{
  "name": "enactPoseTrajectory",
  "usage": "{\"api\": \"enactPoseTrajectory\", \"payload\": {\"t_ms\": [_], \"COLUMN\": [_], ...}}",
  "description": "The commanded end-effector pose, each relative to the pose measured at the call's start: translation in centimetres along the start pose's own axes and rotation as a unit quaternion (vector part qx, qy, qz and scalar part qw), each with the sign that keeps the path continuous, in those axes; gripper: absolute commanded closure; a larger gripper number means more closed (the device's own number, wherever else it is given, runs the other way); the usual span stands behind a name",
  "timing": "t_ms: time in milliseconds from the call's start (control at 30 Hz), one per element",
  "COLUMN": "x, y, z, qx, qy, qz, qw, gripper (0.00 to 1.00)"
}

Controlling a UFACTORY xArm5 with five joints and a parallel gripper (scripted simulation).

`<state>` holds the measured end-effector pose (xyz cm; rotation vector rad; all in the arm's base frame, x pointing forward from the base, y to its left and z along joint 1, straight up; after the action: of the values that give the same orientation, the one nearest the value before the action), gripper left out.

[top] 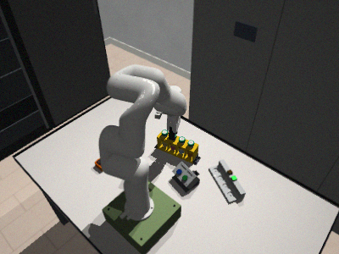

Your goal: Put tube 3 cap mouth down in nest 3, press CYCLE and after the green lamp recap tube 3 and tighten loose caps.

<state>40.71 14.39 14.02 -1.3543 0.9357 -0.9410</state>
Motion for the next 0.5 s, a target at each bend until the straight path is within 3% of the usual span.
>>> {"api": "enactPoseTrajectory", "payload": {"t_ms": [0,300,333,467], "x": [-0.04,-0.04,-0.04,-0.04], "y": [0.08,0.33,0.33,0.33], "z": [0.09,0.09,0.09,0.09], "qx": [0.002,0.002,0.002,0.002], "qy": [0.0,0.0,0.0,0.0], "qz": [-0.002,-0.002,-0.002,-0.002], "qw": [1.0,1.0,1.0,1.0], "gripper": [0.54,0.54,1.0,1.0]}}
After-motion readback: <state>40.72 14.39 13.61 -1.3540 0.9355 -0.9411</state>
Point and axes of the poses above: the point where the finger pads meet when closed, its own y axis out along the fingers, its own z axis across the jaws, x = y × z, the point moved 10 cm from there along -y, back along the fingers, and after that the axes turned 3 degrees about y, right-handed, at the moved point
